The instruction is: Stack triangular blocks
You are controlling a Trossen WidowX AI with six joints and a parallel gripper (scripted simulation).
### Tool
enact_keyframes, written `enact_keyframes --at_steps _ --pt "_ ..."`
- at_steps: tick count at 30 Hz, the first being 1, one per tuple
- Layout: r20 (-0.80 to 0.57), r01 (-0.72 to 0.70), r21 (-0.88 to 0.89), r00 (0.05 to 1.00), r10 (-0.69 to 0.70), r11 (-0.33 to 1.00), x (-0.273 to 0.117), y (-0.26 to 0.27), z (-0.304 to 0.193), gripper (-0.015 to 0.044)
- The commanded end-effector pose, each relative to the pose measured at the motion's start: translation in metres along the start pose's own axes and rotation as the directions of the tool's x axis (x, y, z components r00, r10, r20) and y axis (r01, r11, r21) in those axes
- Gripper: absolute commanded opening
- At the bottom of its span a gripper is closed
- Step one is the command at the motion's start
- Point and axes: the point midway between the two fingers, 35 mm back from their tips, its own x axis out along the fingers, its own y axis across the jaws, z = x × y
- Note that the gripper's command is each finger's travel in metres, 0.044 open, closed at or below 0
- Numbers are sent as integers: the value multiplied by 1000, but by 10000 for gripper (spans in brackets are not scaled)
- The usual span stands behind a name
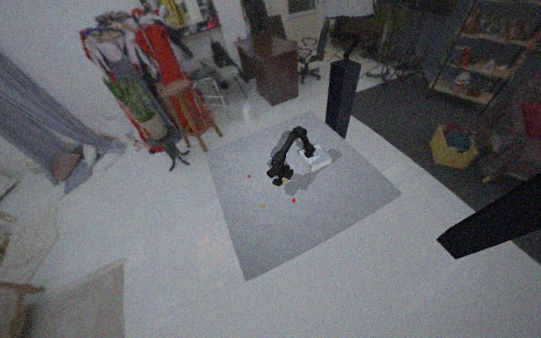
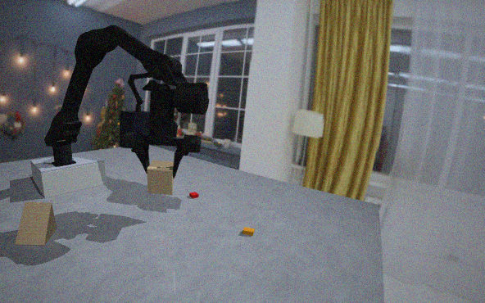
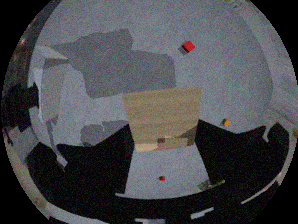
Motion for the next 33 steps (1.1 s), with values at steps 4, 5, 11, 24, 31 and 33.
enact_keyframes --at_steps 4,5,11,24,31,33 --pt "-49 -6 -213 999 -4 977 -7 -3 0 0" --pt "-50 -7 -219 999 -4 976 -7 -3 0 0" --pt "-50 -7 -219 999 -4 976 -7 -2 -1 0" --pt "-57 -7 -219 998 -6 976 -22 19 -57 0" --pt "-61 -8 -218 998 -6 976 -30 35 -87 0" --pt "-62 -8 -218 998 -5 976 -33 41 -95 0"
